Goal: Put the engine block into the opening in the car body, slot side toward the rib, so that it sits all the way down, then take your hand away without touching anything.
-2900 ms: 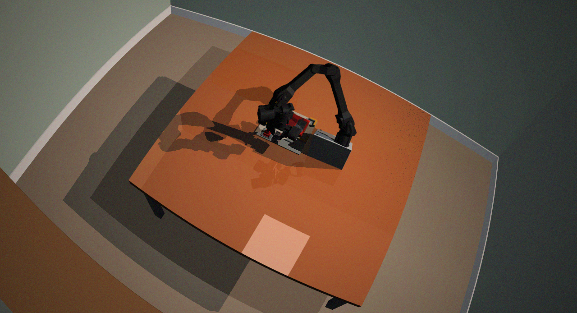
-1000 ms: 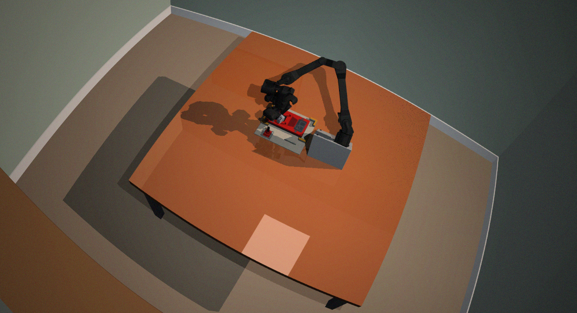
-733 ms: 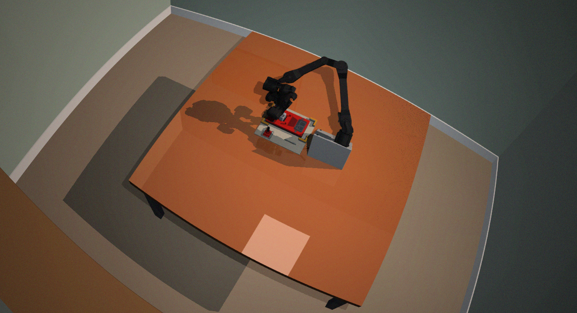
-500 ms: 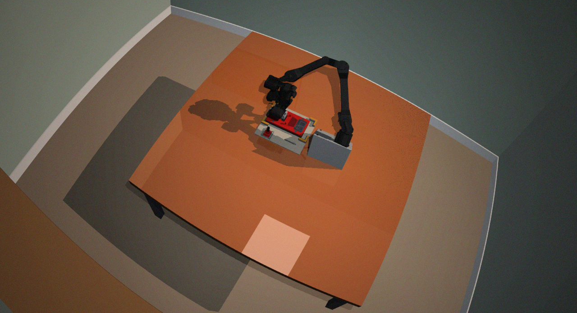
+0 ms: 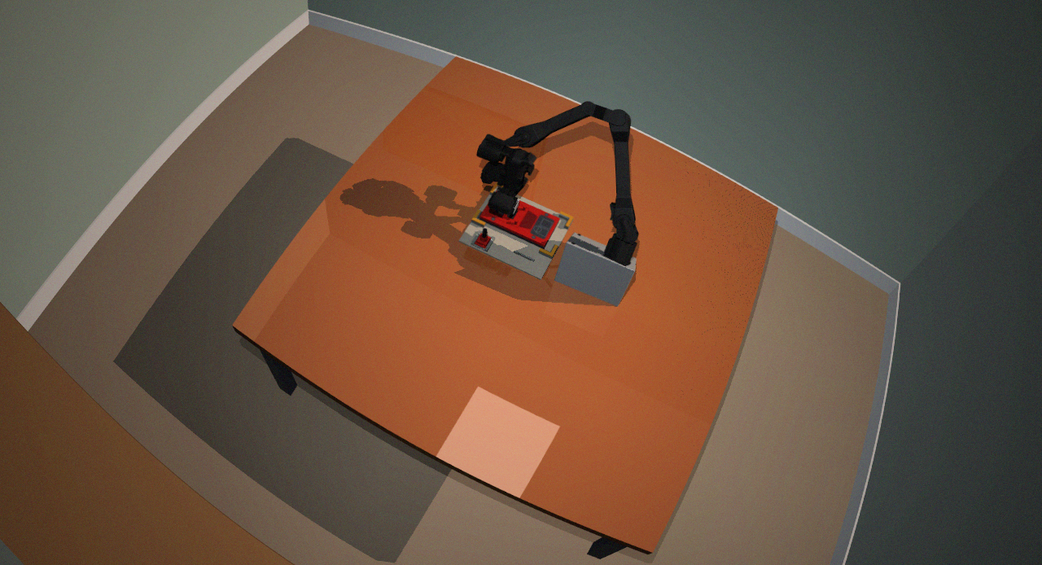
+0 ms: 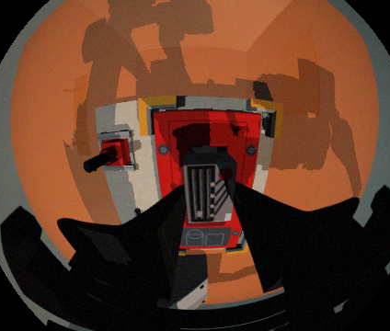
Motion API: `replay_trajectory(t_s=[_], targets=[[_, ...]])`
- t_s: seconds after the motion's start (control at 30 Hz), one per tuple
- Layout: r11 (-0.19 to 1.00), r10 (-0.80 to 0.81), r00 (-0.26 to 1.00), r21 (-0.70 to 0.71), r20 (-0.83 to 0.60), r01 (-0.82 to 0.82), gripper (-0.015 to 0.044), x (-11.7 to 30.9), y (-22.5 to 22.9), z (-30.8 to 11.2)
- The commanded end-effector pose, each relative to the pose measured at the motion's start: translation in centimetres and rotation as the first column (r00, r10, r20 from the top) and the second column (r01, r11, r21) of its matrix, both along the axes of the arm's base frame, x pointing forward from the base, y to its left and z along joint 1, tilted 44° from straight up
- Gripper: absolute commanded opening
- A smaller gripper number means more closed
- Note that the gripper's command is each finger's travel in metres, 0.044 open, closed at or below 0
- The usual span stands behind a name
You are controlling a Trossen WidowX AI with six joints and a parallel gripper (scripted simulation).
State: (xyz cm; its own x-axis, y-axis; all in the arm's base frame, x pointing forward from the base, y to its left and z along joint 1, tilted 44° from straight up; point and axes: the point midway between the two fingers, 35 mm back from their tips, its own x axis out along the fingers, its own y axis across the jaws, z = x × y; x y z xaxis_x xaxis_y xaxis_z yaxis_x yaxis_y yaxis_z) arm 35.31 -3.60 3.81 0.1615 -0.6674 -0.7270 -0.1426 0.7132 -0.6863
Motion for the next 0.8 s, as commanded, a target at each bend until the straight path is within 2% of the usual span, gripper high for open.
replay_trajectory(t_s=[0.0,0.23,0.53,0.77], targets=[[1.000,0.006,1.000,-0.005,-0.002,-0.006,0.0160,0.06,-0.05,0.09],[1.000,-0.005,1.000,-0.003,0.008,0.005,0.0160,0.07,-0.05,0.10],[0.992,-0.129,0.985,0.032,0.119,0.126,0.0160,0.14,-0.10,0.20],[0.997,-0.078,0.994,0.016,0.074,0.077,0.0160,0.13,-0.10,0.20]])
